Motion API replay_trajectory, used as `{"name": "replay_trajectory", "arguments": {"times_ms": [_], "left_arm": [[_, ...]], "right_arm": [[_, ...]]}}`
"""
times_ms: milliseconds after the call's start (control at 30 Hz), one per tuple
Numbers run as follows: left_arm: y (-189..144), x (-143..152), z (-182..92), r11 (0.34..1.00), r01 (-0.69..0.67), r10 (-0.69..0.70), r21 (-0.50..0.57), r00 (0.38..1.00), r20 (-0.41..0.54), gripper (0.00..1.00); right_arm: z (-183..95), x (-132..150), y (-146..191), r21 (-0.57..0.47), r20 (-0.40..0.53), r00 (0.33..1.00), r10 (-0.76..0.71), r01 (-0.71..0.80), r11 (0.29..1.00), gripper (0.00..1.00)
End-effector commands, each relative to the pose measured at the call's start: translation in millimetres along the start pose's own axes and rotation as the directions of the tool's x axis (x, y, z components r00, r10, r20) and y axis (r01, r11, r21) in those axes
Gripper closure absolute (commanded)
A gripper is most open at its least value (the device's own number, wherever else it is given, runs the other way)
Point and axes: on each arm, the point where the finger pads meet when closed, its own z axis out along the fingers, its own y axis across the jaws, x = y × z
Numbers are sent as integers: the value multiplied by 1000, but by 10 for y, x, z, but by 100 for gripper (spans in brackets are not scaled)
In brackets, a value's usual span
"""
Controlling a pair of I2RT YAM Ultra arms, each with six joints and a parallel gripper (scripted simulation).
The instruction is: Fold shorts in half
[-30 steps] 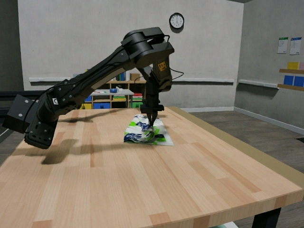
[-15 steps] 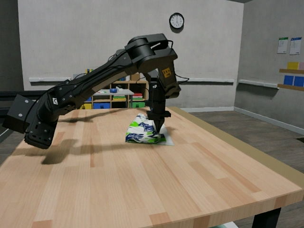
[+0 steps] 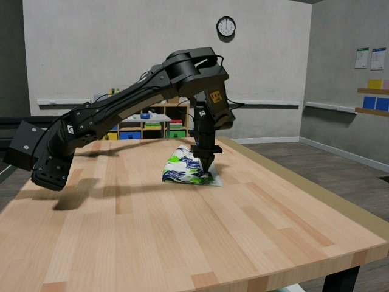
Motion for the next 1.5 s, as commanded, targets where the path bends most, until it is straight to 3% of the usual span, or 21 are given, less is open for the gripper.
{"name": "replay_trajectory", "arguments": {"times_ms": [0,67,100,400,433,500,567,667,733,833,867,900,1167,1233,1467], "left_arm": [[-206,-164,-270,997,41,-43,71,999,32,100],[-209,-163,-270,997,42,-44,72,999,32,100],[-209,-163,-269,996,42,-45,73,998,32,86],[-216,-165,-273,996,42,-44,74,999,32,86],[-163,-49,-156,999,11,-13,42,999,35,86],[-163,-5,-117,1000,0,-1,31,999,37,86],[-197,2,-118,999,0,-1,32,999,36,86],[-232,10,-120,999,0,-1,32,999,35,86],[-266,18,-123,999,0,-1,32,999,34,86],[-282,21,-123,999,0,-1,32,999,34,86],[-332,-41,-177,999,16,-17,45,999,34,86],[-311,37,-117,1000,-3,2,30,999,34,86],[-441,9,-181,999,9,-11,44,999,31,86],[-448,64,-139,999,-2,1,33,1000,31,86],[-515,90,-144,999,-5,4,33,1000,29,86]], "right_arm": [[-282,-20,-152,52,20,1000,-19,18,998,100],[-279,-15,-154,52,20,1000,-18,17,999,100],[-287,-21,-158,53,21,1000,-18,17,998,86],[-291,-33,-160,52,28,1000,-12,10,999,86],[-292,-36,-173,51,31,999,-17,16,999,86],[-153,-104,-78,19,17,999,-47,47,999,86],[-51,39,-147,4,-2,1000,-20,20,1000,86],[-120,-100,-129,13,13,999,-49,49,999,86],[-35,49,-208,2,-4,1000,-19,19,1000,86],[-51,57,-236,5,-2,1000,-17,17,1000,86],[-185,-64,-246,27,21,999,-38,37,999,86],[-132,-112,-203,15,16,998,-53,53,998,86],[-202,-42,-373,29,24,999,-34,33,999,86],[-32,48,-373,0,-1,1000,-24,24,1000,86],[-170,-28,-456,23,21,999,-35,34,999,86]]}}
